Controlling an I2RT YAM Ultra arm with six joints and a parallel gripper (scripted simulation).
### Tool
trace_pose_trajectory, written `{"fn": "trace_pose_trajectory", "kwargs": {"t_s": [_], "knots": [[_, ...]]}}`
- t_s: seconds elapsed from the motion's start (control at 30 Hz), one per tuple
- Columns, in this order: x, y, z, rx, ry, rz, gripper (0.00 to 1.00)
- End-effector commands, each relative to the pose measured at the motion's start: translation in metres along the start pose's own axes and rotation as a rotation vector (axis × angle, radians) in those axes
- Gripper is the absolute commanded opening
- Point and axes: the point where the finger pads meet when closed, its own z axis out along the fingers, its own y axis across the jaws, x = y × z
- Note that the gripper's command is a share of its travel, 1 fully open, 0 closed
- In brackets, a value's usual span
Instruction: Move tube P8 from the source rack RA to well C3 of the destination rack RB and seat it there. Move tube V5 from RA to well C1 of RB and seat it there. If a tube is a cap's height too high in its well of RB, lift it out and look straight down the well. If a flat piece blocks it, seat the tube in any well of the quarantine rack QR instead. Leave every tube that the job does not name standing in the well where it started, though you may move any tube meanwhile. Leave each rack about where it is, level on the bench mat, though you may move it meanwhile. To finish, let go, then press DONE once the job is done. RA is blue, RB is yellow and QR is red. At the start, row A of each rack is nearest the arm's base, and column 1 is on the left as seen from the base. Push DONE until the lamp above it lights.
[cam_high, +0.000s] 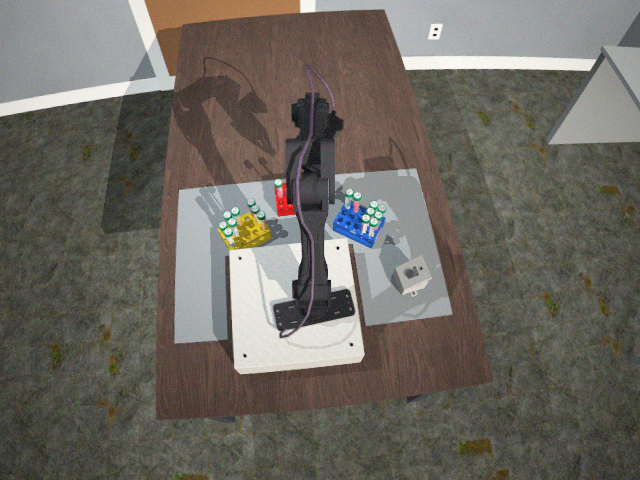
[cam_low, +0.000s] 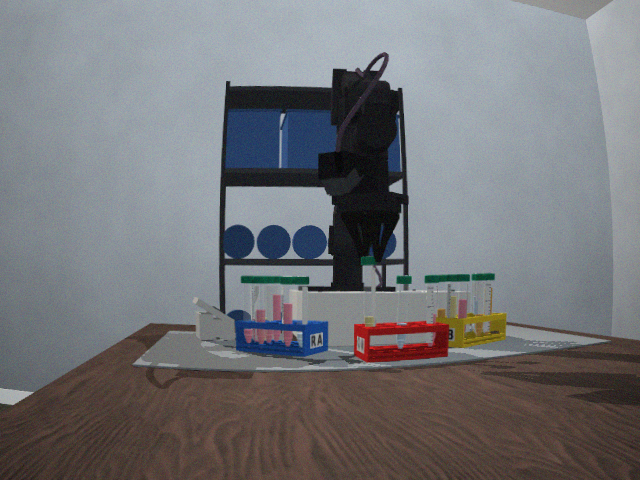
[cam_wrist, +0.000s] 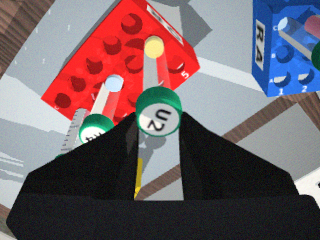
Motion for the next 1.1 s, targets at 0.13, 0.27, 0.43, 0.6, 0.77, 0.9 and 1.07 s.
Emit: {"fn": "trace_pose_trajectory", "kwargs": {"t_s": [0.13, 0.27, 0.43, 0.6, 0.77, 0.9, 1.07], "knots": [[-0.003, 0.005, -0.030, -0.029, -0.043, -0.005, 0.00], [-0.002, 0.006, -0.034, -0.029, -0.043, -0.006, 0.00], [-0.001, 0.007, -0.037, -0.029, -0.043, -0.006, 0.00], [-0.002, 0.005, -0.042, -0.029, -0.043, -0.002, 0.00], [-0.003, 0.004, -0.047, -0.029, -0.043, -0.001, 0.00], [-0.004, 0.002, -0.051, -0.029, -0.043, 0.000, 0.00], [-0.004, 0.000, -0.054, -0.029, -0.044, 0.001, 0.00]]}}
